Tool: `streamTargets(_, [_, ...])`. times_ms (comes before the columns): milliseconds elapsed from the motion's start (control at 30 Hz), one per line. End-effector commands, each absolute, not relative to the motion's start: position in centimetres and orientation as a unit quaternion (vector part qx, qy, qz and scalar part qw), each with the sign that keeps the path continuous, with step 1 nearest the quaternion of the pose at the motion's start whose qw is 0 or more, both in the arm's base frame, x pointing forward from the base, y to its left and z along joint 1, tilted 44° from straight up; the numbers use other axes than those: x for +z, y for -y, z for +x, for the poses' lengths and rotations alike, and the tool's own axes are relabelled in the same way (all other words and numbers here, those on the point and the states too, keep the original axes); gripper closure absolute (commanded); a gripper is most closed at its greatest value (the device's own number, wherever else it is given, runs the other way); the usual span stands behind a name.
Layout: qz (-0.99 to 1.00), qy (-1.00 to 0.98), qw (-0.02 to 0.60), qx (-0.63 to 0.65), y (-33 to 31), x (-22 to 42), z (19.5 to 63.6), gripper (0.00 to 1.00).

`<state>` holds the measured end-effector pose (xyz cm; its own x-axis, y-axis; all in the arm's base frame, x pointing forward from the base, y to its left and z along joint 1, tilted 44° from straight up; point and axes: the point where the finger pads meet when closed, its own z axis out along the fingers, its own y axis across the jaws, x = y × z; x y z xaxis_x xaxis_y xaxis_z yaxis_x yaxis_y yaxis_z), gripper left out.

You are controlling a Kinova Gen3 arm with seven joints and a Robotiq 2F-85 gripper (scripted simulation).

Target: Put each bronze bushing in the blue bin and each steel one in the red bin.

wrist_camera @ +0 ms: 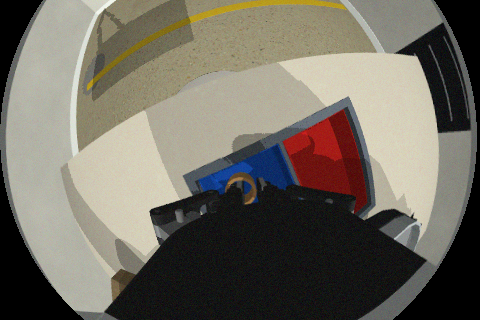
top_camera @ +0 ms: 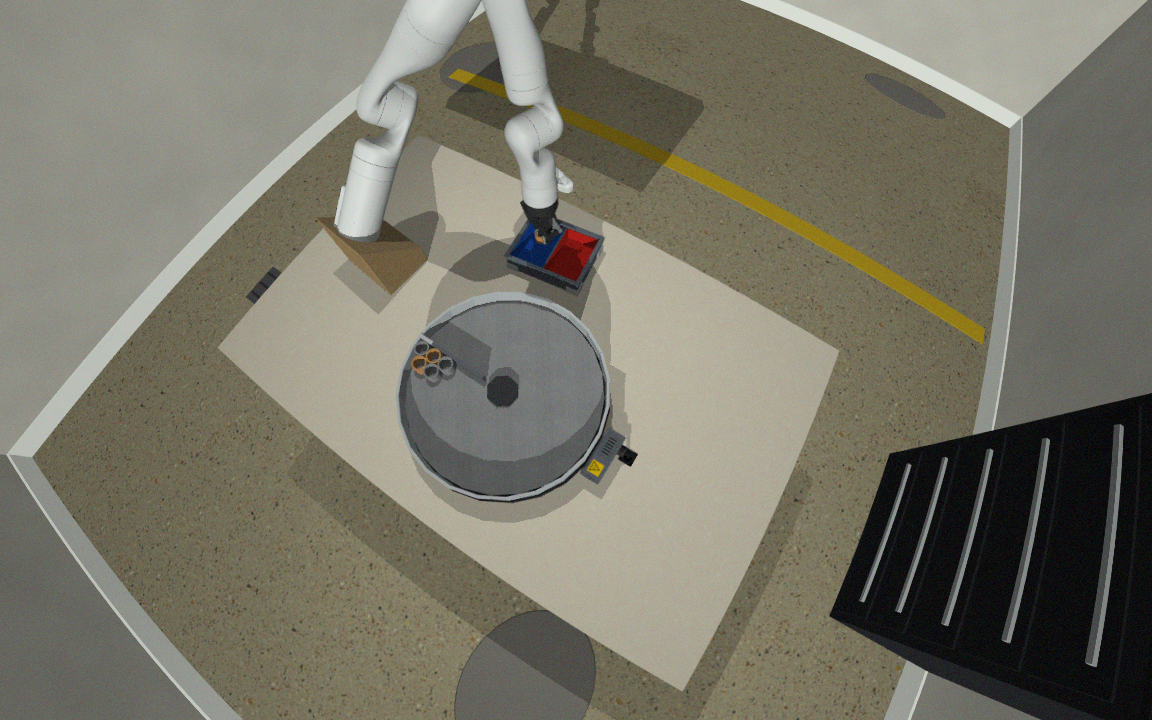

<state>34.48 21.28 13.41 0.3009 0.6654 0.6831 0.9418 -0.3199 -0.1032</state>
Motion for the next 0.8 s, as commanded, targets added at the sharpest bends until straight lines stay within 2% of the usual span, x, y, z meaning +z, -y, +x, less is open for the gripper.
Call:
streamTargets(0, [-0.766,0.525,0.254,-0.272,-21.25,13.42,34.50,0.84])
streamTargets(767, [-0.766,0.525,0.254,-0.272,-20.74,14.00,34.45,0.84])
